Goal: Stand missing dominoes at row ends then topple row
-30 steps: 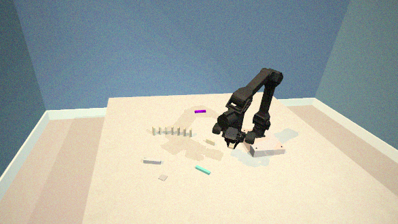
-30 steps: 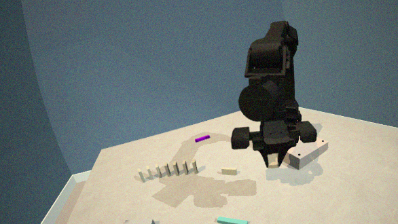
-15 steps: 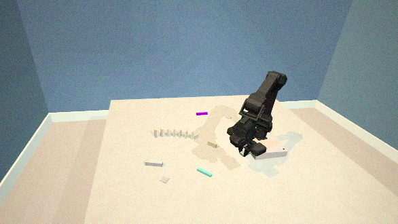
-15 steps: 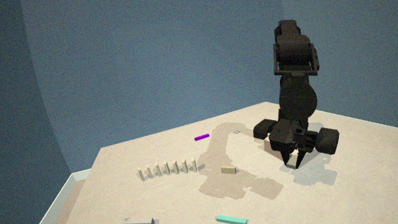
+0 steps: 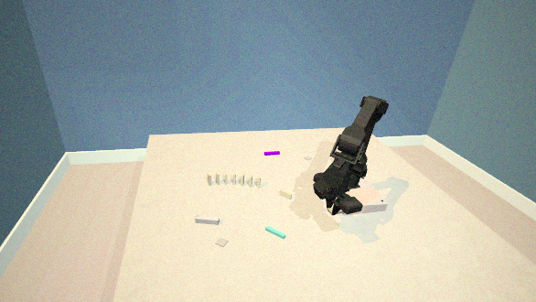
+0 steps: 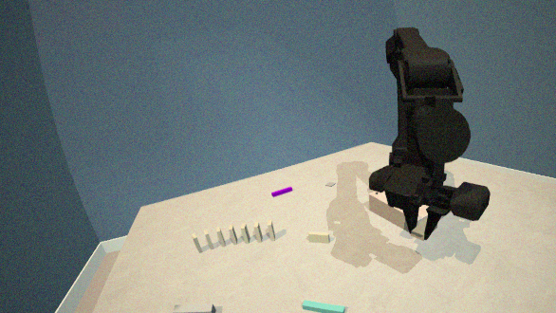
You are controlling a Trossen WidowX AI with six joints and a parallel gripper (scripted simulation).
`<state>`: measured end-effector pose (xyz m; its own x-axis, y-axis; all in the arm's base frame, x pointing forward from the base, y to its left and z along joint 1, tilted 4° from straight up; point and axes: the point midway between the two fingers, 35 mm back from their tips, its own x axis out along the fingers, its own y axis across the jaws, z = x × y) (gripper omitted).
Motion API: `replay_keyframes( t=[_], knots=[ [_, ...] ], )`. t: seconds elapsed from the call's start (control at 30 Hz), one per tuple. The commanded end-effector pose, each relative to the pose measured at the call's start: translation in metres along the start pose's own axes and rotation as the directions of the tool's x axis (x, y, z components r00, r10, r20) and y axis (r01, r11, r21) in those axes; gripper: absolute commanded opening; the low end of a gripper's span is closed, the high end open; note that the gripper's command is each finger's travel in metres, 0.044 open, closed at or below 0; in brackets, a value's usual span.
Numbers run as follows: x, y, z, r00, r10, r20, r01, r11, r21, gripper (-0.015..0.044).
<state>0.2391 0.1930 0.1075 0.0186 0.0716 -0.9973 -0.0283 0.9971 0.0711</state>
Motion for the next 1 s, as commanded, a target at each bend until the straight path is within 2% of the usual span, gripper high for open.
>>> replay_keyframes(
  t=[0.0,0.47,0.97],
  knots=[
    [0.012,0.006,0.007,0.997,-0.013,0.073,0.016,0.999,-0.039,0.0107],
    [0.053,0.032,0.034,0.934,-0.016,0.356,0.081,0.983,-0.166,0.0107],
    [0.076,0.056,0.045,0.786,0.02,0.618,0.152,0.962,-0.225,0.0107]
  ],
)
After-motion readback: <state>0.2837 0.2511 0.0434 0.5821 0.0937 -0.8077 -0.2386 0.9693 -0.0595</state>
